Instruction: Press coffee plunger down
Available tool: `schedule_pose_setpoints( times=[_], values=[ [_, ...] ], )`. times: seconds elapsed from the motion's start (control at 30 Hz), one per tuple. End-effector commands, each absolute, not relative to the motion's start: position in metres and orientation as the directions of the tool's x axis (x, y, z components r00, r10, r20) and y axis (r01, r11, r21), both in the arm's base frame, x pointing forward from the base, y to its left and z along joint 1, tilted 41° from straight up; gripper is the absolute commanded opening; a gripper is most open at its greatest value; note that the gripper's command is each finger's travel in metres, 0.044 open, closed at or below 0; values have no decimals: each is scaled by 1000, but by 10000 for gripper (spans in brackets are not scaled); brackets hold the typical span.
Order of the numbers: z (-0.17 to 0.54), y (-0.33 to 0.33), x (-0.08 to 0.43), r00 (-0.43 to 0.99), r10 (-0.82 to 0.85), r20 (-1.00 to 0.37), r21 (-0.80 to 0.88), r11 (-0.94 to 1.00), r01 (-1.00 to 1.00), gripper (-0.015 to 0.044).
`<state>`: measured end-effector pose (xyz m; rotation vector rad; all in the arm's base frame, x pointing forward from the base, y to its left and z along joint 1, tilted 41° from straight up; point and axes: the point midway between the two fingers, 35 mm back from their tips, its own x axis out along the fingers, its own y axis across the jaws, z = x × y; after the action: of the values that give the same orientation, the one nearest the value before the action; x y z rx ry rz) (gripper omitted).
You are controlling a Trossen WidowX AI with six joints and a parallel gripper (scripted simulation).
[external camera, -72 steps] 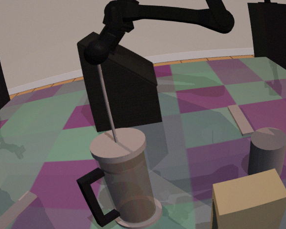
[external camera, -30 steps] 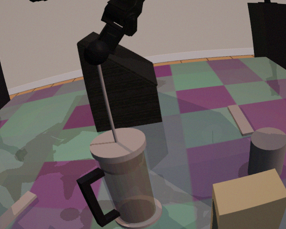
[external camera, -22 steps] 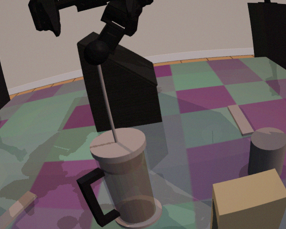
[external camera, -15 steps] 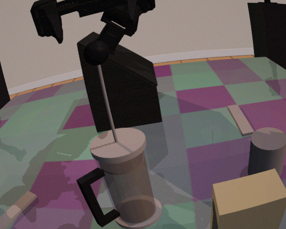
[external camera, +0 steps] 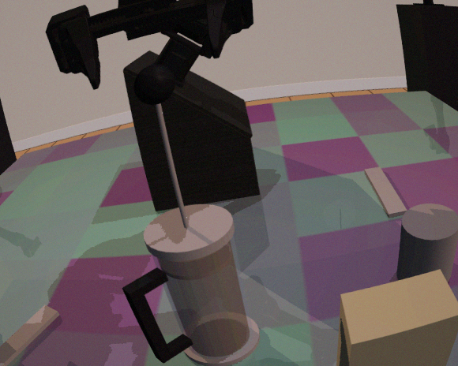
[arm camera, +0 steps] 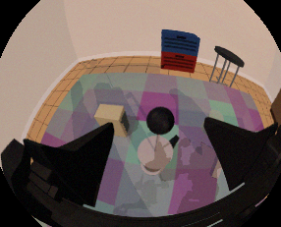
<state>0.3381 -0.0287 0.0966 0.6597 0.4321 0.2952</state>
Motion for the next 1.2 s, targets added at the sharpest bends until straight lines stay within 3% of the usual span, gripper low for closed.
schedule_pose_setpoints(
  times=[0.0,0.33,0.73,1.17],
  values=[
    [95,-27,346,874,391,-289,645,754,-124,440],
    [91,-21,356,875,391,-287,646,753,-125,440],
    [91,-21,356,875,391,-287,646,753,-125,125],
    [89,-20,357,874,391,-287,646,753,-125,119]
  ],
)
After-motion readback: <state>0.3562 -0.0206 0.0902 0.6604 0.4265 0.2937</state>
